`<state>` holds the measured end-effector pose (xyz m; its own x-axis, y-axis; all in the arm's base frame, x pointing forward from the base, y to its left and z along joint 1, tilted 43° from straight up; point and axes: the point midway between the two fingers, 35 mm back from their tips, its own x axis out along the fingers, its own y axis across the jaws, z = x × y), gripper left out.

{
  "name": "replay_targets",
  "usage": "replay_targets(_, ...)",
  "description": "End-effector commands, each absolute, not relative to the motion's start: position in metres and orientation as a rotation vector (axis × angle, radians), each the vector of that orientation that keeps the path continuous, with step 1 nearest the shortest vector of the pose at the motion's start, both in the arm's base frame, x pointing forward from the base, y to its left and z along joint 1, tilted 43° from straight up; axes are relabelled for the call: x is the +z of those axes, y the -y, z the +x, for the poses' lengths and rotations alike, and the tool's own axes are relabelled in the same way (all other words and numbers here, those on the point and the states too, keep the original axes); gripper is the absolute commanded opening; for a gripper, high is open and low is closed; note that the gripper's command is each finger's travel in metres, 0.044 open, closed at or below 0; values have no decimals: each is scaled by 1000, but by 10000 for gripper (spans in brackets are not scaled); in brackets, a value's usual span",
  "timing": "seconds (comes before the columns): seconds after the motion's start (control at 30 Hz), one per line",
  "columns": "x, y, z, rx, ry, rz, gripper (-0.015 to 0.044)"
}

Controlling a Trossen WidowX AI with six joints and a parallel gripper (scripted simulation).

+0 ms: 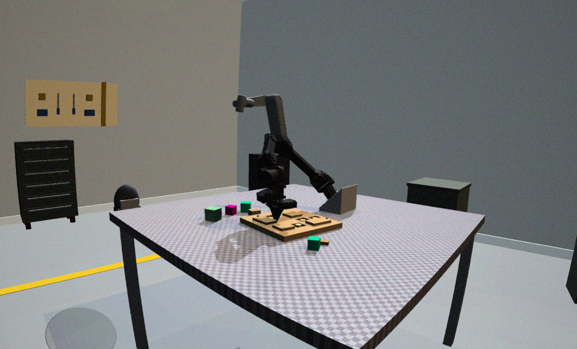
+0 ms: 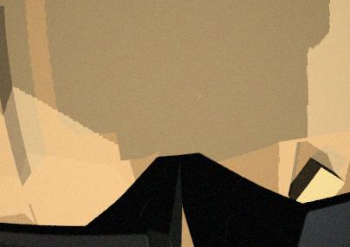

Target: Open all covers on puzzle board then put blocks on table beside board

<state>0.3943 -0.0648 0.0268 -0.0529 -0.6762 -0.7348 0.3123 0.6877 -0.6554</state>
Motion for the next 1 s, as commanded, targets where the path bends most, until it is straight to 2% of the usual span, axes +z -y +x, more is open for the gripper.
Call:
replay_targets(0.0, 30, 61, 399, -826, -1399, -313, 0)
replay_targets(0.97, 57, 34, 401, -824, -1400, -312, 0)
